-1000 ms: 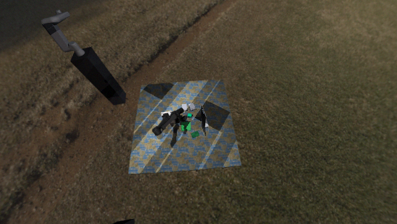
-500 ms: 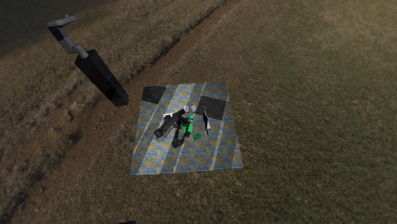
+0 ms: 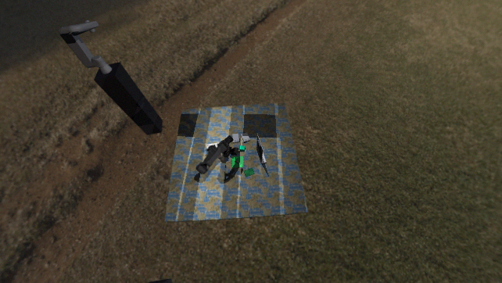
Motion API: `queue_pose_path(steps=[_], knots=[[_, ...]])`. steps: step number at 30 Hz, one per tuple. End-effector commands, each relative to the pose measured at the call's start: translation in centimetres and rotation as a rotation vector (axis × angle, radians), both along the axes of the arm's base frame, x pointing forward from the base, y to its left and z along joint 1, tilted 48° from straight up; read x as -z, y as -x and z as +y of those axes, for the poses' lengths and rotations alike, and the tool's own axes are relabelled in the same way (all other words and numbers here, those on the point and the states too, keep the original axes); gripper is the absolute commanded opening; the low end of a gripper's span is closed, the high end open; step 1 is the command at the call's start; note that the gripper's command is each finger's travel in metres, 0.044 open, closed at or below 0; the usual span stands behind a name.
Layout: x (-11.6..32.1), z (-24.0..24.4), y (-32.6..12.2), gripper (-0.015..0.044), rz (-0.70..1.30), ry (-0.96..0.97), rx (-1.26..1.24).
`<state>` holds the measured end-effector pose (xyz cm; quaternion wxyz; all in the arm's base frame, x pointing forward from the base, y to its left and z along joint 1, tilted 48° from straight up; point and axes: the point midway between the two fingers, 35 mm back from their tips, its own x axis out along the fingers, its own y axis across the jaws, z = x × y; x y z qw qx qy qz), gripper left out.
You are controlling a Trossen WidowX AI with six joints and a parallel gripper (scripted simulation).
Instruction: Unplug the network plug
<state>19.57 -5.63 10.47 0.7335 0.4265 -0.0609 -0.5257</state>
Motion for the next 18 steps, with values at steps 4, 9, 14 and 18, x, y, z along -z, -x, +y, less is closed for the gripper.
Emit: queue_pose_path(steps=[4, 9, 14, 18], knots=[[-1.1, 1.5, -0.2, 0.0156, -0.018, -0.021, -0.014], [-2.0, 2.5, -0.3, 0.0156, -0.03, -0.029, -0.021], [-3.1, 3.5, -0.2, 0.0156, -0.045, -0.033, -0.028], [-3.9, 4.2, -0.2, 0.0156, -0.058, -0.034, -0.034]])
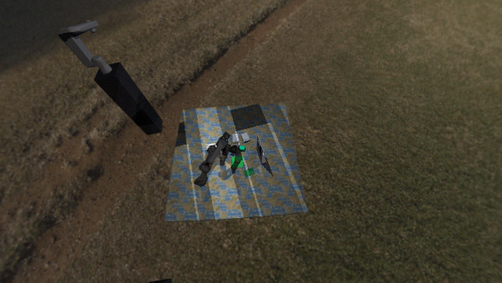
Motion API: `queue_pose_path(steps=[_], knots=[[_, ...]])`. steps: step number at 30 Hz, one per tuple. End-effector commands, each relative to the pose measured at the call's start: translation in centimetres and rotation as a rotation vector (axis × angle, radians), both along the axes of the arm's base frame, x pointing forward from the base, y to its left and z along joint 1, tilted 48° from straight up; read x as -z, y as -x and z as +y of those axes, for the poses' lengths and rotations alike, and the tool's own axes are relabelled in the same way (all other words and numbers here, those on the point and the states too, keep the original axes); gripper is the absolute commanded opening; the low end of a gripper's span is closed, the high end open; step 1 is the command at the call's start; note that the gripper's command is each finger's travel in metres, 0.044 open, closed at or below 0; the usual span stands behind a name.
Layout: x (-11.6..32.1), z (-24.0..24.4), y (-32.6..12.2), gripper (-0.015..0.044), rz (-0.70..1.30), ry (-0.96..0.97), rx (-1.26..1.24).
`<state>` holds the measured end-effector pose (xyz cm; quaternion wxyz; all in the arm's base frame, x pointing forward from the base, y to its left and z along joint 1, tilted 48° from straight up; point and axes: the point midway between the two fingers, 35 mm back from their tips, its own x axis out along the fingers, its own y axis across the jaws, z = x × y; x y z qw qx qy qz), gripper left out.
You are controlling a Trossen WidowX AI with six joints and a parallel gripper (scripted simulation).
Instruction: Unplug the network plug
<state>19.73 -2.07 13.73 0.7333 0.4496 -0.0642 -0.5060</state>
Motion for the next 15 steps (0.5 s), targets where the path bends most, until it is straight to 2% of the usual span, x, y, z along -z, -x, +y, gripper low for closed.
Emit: queue_pose_path(steps=[1, 12, 15], knots=[[-0.9, 0.9, 0.0, 0.0156, -0.016, -0.006, -0.006], [-3.3, 2.7, 0.2, 0.0156, -0.057, 0.0, -0.022], [-3.3, 2.7, 0.2, 0.0235, -0.057, 0.0, -0.022]])
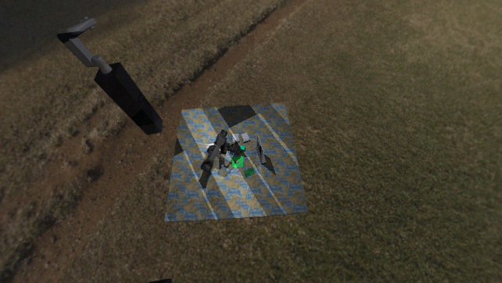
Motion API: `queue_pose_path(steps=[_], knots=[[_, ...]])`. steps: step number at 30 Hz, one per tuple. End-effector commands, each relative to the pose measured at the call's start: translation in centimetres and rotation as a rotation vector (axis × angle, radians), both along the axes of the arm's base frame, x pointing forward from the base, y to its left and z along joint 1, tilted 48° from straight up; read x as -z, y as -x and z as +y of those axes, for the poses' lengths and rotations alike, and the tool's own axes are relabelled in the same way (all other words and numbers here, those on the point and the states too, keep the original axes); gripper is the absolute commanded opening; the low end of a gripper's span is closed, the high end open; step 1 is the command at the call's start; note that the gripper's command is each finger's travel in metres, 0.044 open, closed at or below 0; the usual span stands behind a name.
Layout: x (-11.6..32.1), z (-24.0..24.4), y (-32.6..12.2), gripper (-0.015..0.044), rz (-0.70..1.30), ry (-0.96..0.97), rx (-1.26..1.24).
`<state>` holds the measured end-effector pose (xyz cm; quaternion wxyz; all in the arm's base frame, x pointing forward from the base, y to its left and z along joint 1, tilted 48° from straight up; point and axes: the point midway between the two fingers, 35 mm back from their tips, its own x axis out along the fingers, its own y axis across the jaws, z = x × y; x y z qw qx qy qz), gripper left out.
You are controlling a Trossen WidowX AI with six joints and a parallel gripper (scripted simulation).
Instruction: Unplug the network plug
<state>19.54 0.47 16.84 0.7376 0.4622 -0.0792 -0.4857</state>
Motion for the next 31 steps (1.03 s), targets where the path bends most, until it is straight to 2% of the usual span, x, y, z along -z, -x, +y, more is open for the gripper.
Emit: queue_pose_path(steps=[1, 8, 31], knots=[[-0.21, 0.2, 0.02, 0.0261, -0.004, -0.003, 0.0], [-0.21, 0.2, 0.02, 0.044, -0.004, -0.003, 0.0], [-0.21, 0.2, 0.02, 0.044, -0.004, -0.003, 0.0]])
